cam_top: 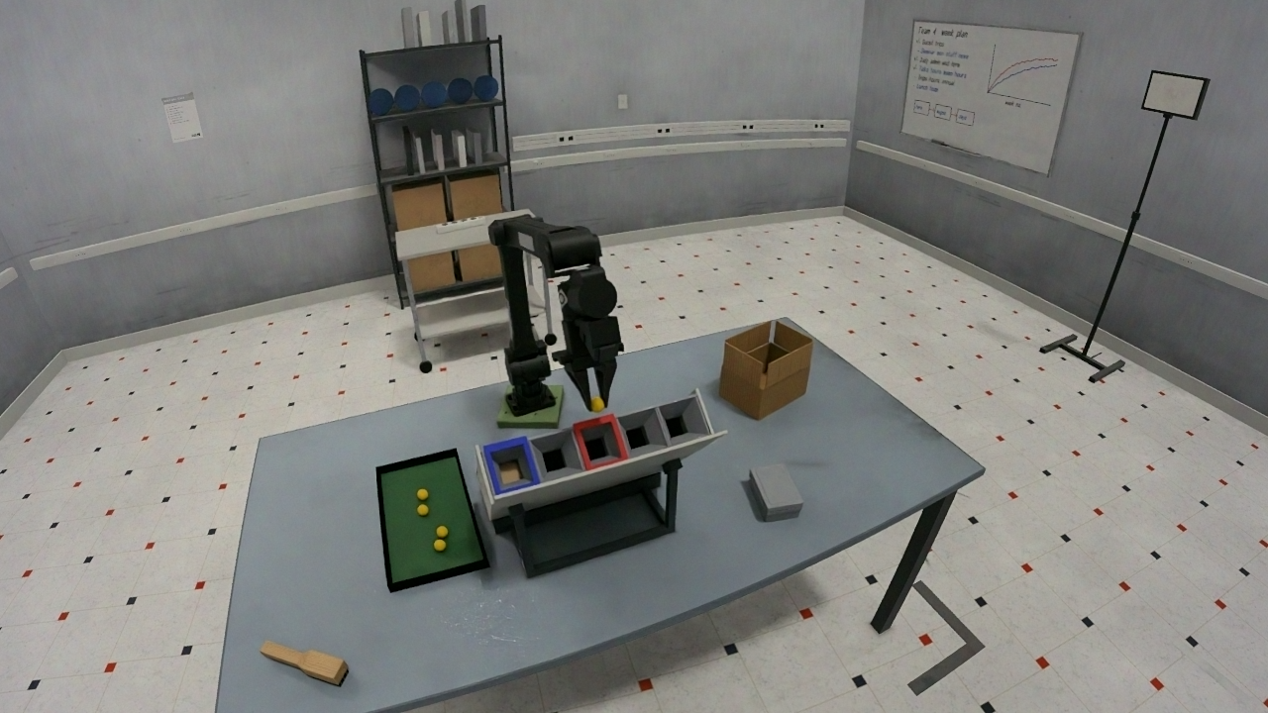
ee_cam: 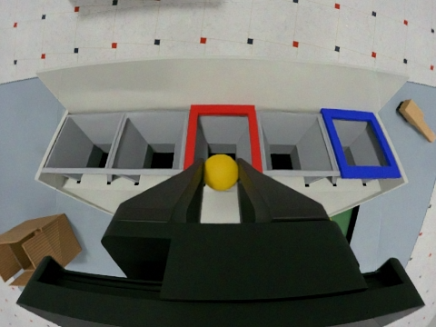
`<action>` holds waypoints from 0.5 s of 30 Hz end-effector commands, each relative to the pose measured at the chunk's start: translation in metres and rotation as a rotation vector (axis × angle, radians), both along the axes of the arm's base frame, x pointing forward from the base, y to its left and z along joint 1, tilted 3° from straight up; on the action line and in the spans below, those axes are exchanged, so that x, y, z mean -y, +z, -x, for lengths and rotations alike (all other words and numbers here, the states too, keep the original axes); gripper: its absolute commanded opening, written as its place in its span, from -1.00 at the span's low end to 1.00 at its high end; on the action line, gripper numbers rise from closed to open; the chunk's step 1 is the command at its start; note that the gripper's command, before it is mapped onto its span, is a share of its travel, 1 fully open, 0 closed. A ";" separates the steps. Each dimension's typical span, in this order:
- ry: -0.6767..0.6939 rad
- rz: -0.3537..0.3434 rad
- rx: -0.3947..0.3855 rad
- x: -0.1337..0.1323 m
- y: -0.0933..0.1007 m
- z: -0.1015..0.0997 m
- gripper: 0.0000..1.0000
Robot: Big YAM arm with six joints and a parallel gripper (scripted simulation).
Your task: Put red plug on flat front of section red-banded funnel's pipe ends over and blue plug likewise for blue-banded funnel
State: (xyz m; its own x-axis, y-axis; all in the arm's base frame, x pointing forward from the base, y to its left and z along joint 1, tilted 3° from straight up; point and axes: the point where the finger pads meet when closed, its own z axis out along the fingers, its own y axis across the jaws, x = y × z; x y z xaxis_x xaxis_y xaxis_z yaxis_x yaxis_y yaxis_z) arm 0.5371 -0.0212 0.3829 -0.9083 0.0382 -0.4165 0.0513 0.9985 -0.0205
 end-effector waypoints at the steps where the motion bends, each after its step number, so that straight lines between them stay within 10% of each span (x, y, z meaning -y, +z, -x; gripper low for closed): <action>1: -0.003 0.000 0.069 0.002 0.027 -0.016 -1.00; 15: -0.003 0.000 0.069 0.003 0.029 -0.018 -1.00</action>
State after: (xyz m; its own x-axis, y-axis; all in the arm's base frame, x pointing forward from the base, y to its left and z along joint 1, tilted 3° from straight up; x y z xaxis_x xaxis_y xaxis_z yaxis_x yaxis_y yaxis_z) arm 0.5380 -0.0213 0.3830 -0.9081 0.0382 -0.4169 0.0513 0.9985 -0.0205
